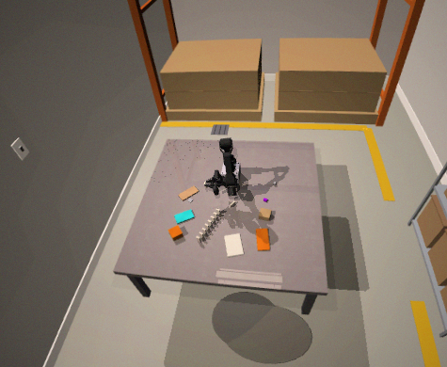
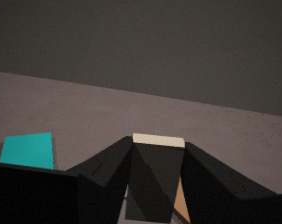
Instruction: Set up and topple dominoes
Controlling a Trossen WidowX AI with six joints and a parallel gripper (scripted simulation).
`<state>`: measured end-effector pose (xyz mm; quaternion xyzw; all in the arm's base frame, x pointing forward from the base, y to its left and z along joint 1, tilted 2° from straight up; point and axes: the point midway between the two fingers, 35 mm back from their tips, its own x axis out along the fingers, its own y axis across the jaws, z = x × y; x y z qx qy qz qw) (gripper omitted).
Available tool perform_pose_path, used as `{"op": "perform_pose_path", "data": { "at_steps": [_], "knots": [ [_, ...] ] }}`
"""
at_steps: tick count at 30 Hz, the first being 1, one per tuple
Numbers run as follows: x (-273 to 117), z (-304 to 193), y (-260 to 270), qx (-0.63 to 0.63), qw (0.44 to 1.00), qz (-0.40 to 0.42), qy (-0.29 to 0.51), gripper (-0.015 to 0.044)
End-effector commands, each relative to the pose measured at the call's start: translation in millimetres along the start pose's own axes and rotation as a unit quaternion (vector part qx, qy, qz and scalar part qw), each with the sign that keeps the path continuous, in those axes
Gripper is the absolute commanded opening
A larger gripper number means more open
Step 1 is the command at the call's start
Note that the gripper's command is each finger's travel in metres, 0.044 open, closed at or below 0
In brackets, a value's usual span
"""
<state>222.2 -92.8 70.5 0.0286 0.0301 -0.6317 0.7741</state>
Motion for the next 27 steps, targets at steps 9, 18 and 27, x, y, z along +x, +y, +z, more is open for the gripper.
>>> {"op": "perform_pose_path", "data": {
  "at_steps": [9,18,27],
  "knots": [
    [-2,1,2,0.008,1.000,0.018,-0.014,0.0107],
    [-2,1,2,0.008,1.000,0.018,-0.014,0.0107],
    [1,-23,5,0.007,1.000,0.018,-0.012,0.0107]
  ]
}}
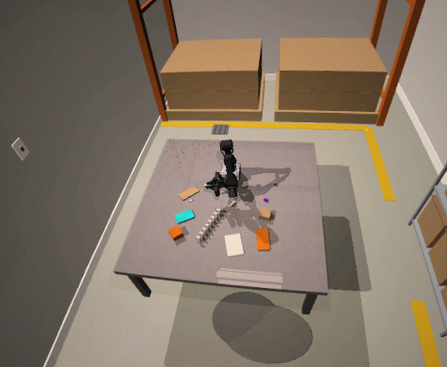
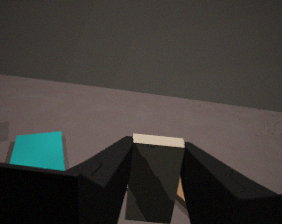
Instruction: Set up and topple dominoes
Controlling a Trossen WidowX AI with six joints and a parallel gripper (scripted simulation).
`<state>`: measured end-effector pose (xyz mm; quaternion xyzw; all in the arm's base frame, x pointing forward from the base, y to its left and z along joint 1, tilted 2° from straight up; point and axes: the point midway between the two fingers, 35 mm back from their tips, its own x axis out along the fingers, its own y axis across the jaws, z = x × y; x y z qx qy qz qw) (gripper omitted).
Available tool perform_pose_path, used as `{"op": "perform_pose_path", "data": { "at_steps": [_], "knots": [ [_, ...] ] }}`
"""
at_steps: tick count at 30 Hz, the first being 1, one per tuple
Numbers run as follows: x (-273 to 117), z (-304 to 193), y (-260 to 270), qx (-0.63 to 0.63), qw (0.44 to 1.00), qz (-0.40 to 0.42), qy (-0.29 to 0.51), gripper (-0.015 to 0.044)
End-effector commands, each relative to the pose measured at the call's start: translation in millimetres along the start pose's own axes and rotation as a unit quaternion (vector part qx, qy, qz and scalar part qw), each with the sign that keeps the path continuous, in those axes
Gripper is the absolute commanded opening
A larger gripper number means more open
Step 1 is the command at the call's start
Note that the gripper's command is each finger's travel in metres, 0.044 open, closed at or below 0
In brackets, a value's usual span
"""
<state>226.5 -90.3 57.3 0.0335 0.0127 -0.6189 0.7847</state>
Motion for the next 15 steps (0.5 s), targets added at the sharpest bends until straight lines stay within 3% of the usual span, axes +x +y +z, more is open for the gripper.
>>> {"op": "perform_pose_path", "data": {
  "at_steps": [1,15],
  "knots": [
    [2,-13,0,-0.007,1.000,0.001,-0.001,0.0107],
    [8,-50,1,-0.008,1.000,0.001,0.000,0.0107]
  ]
}}
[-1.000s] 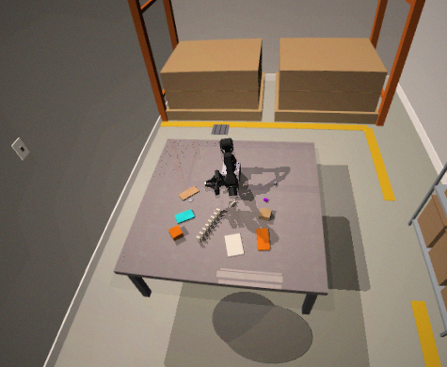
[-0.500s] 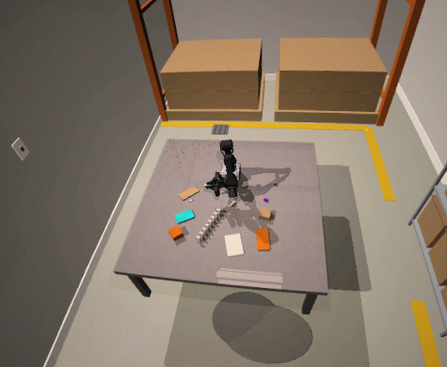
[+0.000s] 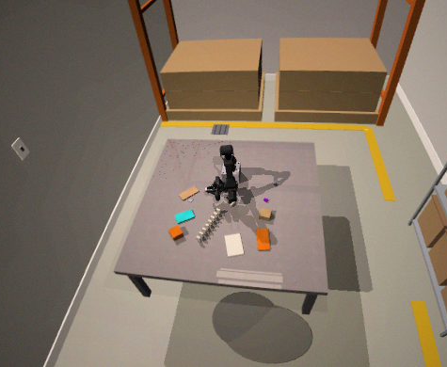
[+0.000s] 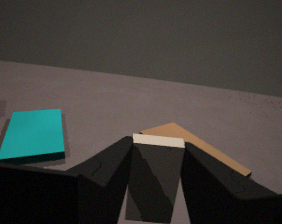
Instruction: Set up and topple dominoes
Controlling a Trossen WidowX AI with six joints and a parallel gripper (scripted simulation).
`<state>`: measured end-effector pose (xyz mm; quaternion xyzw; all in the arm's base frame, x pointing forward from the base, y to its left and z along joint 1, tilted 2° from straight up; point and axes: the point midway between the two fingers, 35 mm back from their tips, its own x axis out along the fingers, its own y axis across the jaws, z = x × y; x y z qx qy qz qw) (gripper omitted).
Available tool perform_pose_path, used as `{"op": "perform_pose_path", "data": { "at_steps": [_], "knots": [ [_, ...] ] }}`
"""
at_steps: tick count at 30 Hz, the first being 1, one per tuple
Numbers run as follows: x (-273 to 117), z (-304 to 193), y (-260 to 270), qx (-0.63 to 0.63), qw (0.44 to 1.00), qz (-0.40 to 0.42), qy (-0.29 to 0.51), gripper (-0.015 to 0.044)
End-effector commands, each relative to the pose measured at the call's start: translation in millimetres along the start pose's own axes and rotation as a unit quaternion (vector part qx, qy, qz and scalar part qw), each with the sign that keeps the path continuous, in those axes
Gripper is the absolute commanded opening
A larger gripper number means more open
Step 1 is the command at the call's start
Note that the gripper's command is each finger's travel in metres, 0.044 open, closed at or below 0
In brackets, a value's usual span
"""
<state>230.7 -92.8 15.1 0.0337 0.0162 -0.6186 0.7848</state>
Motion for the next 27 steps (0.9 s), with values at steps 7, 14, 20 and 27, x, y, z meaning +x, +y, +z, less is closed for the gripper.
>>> {"op": "perform_pose_path", "data": {
  "at_steps": [7,14,20,27],
  "knots": [
    [5,-24,-1,-0.007,1.000,0.000,-0.002,0.0107],
    [7,-38,-3,-0.008,1.000,0.000,-0.003,0.0107],
    [9,-48,-4,-0.008,1.000,0.000,-0.004,0.0107],
    [11,-55,-6,-0.009,1.000,-0.001,-0.005,0.0107]
  ]
}}
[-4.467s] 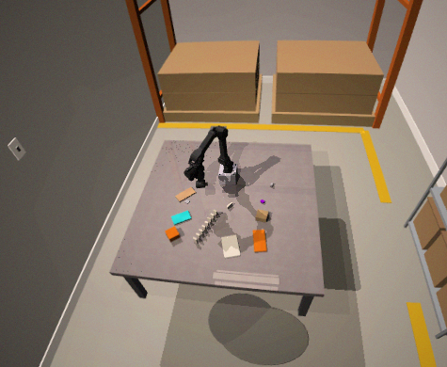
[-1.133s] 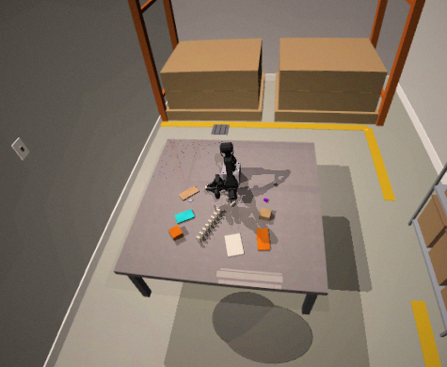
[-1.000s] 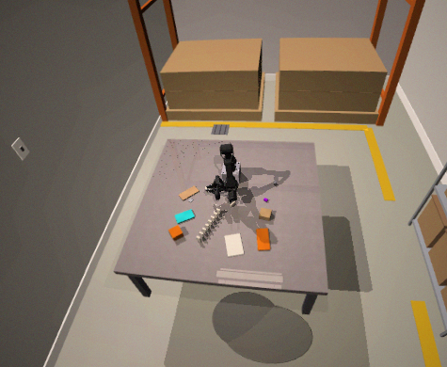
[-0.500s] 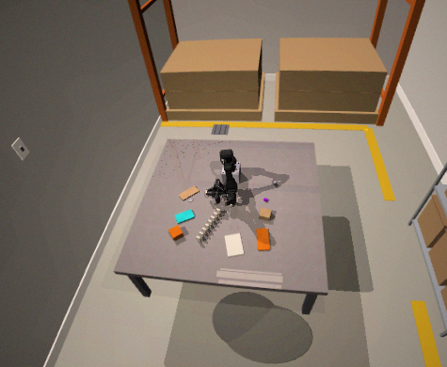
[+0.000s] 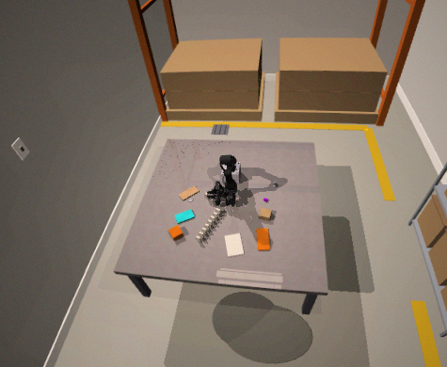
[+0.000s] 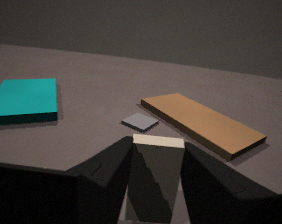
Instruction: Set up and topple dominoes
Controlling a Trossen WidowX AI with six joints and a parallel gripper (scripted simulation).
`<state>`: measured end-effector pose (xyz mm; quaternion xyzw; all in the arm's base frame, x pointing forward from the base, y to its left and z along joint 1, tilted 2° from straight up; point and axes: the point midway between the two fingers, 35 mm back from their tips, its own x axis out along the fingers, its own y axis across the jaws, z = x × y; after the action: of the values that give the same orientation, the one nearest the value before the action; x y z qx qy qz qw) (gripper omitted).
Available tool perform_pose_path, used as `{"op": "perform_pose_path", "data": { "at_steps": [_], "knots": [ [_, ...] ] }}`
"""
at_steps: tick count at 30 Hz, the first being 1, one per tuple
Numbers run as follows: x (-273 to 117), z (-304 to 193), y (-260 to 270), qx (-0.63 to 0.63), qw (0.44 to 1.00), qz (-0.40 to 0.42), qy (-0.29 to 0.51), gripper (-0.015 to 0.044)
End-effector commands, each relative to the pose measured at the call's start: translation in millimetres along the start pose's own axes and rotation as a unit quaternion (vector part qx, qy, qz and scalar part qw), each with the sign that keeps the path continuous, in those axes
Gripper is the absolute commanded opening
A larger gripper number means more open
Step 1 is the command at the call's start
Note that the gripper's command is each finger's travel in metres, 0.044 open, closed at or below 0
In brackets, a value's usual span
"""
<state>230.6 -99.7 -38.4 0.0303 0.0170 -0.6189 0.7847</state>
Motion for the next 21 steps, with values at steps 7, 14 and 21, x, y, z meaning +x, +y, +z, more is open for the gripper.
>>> {"op": "perform_pose_path", "data": {
  "at_steps": [7,14,21],
  "knots": [
    [1.0,-2.7,-2.4,-0.006,1.000,-0.001,-0.003,0.0107],
    [1.0,-2.7,-2.4,-0.006,1.000,-0.001,-0.003,0.0212],
    [1.0,-2.7,-2.4,-0.006,1.000,-0.001,-0.003,0.0396]
  ]
}}
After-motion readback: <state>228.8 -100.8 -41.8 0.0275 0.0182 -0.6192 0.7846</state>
